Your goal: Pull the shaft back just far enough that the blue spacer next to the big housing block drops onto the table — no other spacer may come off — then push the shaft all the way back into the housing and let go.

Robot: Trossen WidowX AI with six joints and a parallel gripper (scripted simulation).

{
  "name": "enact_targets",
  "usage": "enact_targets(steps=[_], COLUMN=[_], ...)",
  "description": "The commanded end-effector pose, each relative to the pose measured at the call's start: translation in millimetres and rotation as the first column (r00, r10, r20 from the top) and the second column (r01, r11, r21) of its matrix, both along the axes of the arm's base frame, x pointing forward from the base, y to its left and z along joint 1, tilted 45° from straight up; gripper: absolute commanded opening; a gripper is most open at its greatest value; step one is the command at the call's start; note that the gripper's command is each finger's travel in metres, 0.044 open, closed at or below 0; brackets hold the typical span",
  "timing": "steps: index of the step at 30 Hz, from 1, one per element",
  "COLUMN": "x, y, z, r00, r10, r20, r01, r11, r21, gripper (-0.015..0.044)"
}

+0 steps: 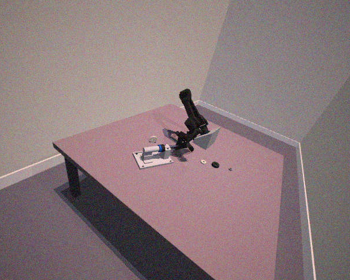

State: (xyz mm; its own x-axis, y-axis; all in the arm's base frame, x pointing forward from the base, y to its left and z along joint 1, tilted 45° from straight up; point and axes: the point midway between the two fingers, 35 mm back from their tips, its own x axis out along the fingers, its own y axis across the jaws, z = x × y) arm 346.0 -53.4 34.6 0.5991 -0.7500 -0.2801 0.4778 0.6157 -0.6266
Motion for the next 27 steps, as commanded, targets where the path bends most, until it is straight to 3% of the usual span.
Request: enact_targets(steps=[1,27], x=[-1.2,-4.2], y=[0.0,1.2], z=[-0.1,-1.2], r00=[1.000,1.000], r10=[-0.003,-0.003], r20=[0.004,0.004], r01=[0.003,0.003], r11=[1.000,1.000], r21=[0.001,0.001], gripper=[0.0000,0.0000])
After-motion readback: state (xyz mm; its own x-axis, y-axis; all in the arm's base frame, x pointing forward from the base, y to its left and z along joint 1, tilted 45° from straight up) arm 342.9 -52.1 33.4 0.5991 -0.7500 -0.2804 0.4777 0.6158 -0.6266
